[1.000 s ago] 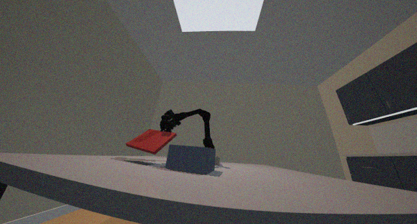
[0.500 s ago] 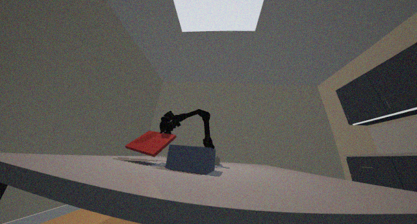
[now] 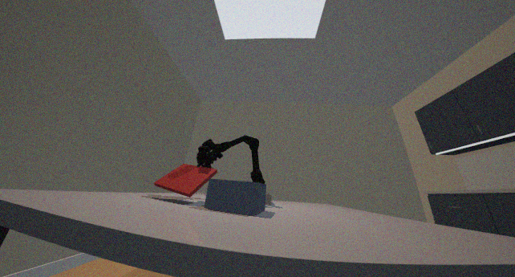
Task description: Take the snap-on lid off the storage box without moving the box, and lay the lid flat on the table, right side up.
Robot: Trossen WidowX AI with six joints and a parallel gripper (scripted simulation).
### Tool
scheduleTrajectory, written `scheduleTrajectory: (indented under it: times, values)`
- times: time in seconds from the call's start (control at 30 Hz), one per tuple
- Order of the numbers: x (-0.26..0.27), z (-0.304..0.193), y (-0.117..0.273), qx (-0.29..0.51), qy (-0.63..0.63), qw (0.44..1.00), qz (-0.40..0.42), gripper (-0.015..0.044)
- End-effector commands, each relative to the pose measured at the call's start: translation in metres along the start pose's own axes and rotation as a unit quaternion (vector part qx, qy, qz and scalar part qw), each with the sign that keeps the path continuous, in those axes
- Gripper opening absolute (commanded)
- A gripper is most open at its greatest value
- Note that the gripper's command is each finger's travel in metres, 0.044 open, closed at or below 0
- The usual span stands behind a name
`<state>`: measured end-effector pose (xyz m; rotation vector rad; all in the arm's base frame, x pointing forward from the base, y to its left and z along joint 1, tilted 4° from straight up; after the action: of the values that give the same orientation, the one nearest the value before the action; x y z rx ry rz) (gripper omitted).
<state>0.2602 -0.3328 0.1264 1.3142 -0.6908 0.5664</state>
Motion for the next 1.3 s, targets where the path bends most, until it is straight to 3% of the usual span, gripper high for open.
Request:
scheduleTrajectory:
  times: [0.0, 1.27]
  values:
    - [-0.001, 0.000, -0.002, -0.001, 0.003, 1.000, 0.004, 0.0000]
    - [-0.024, -0.004, -0.022, -0.001, 0.003, 1.000, 0.004, 0.0000]
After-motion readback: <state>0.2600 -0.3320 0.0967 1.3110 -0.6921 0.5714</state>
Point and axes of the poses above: the point midway between the two fingers, 35 mm back from their tips, its own y axis back along the fingers, its own x axis across the jaws, z = x × y, the point moved 3 cm from there along y, back along the fingers, and after that the axes turned 11 degrees about y, right-handed, at the moved point
